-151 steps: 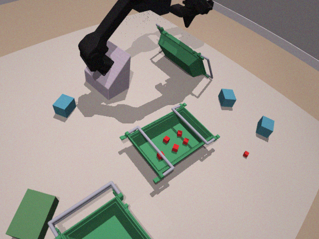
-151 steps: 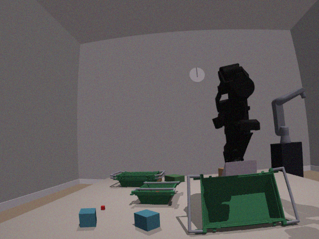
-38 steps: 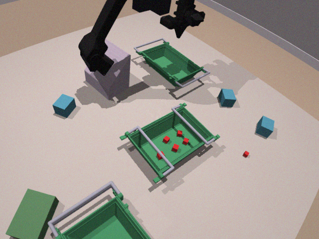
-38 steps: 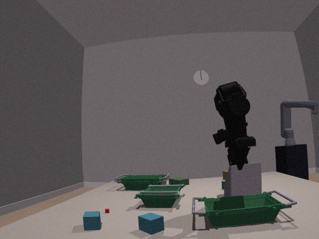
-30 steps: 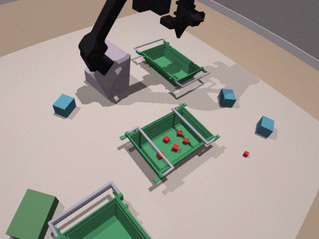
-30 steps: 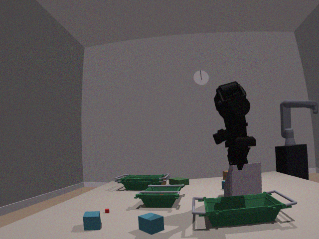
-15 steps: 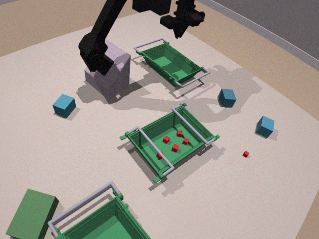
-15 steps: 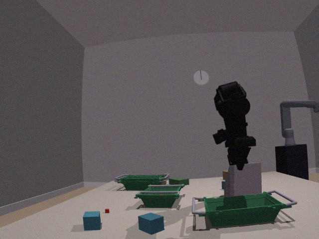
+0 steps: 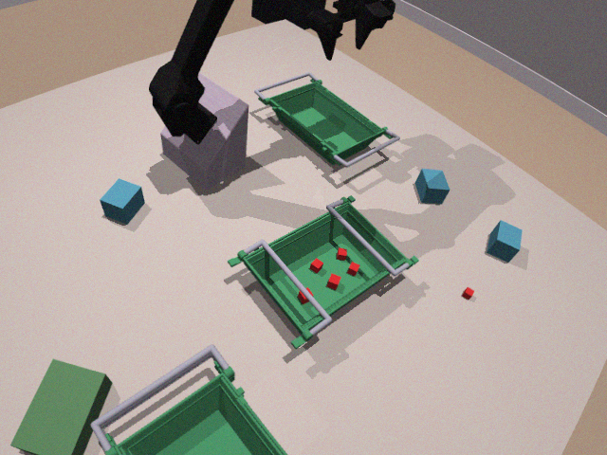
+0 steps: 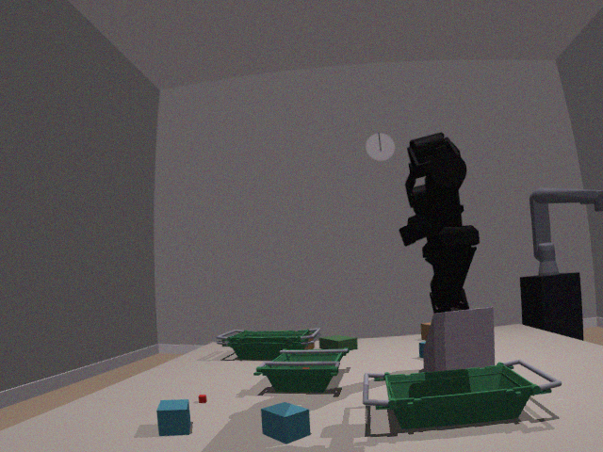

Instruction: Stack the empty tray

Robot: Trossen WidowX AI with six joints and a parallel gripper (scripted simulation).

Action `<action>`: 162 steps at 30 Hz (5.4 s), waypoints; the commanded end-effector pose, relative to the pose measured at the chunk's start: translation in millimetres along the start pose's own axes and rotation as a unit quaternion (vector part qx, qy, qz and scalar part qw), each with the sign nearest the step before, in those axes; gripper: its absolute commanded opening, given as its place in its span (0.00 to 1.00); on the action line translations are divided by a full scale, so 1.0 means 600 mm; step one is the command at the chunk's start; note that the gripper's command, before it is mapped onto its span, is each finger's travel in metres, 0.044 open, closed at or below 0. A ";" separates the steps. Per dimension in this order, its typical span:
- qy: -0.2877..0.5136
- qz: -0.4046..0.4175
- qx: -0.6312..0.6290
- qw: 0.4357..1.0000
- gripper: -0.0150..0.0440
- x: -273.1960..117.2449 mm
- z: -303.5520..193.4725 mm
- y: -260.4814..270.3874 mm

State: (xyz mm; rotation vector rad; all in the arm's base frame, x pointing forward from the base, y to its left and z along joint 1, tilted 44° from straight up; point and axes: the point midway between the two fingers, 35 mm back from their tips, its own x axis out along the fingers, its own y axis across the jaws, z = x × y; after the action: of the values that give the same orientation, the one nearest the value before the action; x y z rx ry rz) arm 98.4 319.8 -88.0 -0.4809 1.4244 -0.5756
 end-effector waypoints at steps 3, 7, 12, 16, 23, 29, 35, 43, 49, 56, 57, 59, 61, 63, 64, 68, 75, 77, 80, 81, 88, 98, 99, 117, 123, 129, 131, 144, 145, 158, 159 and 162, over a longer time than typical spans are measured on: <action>0.003 -0.022 -0.001 1.000 1.00 0.070 0.002 -0.043; 0.004 -0.023 0.001 1.000 1.00 0.111 0.000 -0.081; 0.005 -0.024 0.004 1.000 1.00 0.163 -0.007 -0.137; 0.005 -0.025 0.004 1.000 1.00 0.178 -0.010 -0.155; 0.005 -0.024 0.004 1.000 1.00 0.210 -0.007 -0.152; 0.005 -0.025 0.005 1.000 1.00 0.266 -0.006 -0.153; 0.004 -0.025 0.005 1.000 1.00 0.319 -0.007 -0.161; 0.004 -0.025 0.005 1.000 1.00 0.324 -0.008 -0.162; 0.004 -0.025 0.005 1.000 0.93 0.324 -0.008 -0.162; 0.004 -0.025 0.005 1.000 0.75 0.324 -0.008 -0.162; 0.004 -0.025 0.005 1.000 0.73 0.324 -0.008 -0.162; 0.004 -0.025 0.005 1.000 0.68 0.324 -0.008 -0.162; 0.004 -0.025 0.005 1.000 0.64 0.324 -0.008 -0.162; 0.004 -0.025 0.005 1.000 0.62 0.324 -0.008 -0.162; 0.004 -0.025 0.005 1.000 0.61 0.324 -0.008 -0.162; 0.004 -0.025 0.005 1.000 0.56 0.324 -0.008 -0.162; 0.004 -0.025 0.005 1.000 0.48 0.324 -0.008 -0.162; 0.004 -0.025 0.005 1.000 0.46 0.324 -0.008 -0.162; 0.004 -0.025 0.005 1.000 0.43 0.324 -0.008 -0.162; 0.004 -0.025 0.005 1.000 0.41 0.324 -0.008 -0.162; 0.004 -0.025 0.005 1.000 0.34 0.324 -0.008 -0.162; 0.005 -0.025 0.005 1.000 0.25 0.275 -0.005 -0.154; 0.005 -0.024 0.005 1.000 0.25 0.262 -0.005 -0.153; 0.005 -0.024 0.005 1.000 0.25 0.178 -0.001 -0.136; 0.005 -0.023 0.005 1.000 0.25 0.155 0.008 -0.106; 0.005 -0.022 0.005 1.000 0.25 0.132 0.018 -0.078; 0.005 -0.022 0.005 1.000 0.25 0.125 0.021 -0.069; 0.005 -0.021 0.005 1.000 0.25 0.078 0.039 -0.019; 0.005 -0.021 0.005 1.000 0.25 0.074 0.040 -0.015; 0.005 -0.020 0.005 1.000 0.25 0.035 0.053 0.018; 0.005 -0.020 0.005 1.000 0.25 0.035 0.053 0.018; 0.005 -0.020 0.005 1.000 0.25 0.035 0.053 0.018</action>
State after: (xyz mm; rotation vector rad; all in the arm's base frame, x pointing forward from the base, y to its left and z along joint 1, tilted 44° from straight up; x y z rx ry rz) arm 131.6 306.0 -111.6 -0.5254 1.4212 -0.6310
